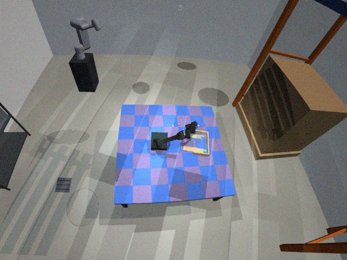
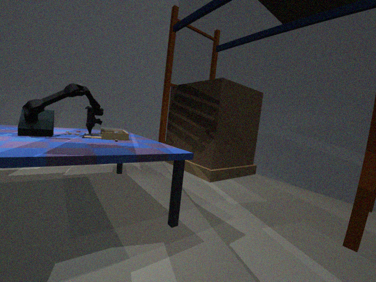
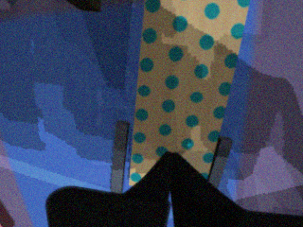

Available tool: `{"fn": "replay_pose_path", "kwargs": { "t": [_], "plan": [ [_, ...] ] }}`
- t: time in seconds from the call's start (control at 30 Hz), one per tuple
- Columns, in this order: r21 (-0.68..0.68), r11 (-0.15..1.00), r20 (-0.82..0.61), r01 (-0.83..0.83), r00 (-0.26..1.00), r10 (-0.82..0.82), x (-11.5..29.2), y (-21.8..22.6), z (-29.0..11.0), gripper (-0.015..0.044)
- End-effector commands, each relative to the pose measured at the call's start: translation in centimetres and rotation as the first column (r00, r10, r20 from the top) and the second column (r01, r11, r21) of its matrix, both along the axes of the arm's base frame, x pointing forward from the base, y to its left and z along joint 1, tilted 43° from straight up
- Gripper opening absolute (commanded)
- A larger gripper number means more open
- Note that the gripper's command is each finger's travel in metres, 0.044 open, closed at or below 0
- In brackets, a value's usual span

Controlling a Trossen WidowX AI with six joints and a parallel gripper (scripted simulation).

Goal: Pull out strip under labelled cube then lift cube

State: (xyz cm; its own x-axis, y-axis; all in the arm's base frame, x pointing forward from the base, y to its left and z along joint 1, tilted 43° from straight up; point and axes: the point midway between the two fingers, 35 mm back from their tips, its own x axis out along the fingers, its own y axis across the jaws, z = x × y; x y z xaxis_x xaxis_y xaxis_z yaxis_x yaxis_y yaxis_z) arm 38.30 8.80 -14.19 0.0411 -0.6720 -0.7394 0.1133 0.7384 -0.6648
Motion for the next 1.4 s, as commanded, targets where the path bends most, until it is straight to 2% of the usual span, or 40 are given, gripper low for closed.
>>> {"fn": "replay_pose_path", "kwargs": {
  "t": [0.0, 1.37],
  "plan": [
    [-0.004, 1.000, -0.002, -0.004, 1.000, 0.004, -0.03, -0.12, -0.07, 0.0000],
    [-0.004, 1.000, -0.002, -0.004, 1.000, 0.004, -0.04, -0.35, -0.32, 0.0000]
  ]
}}
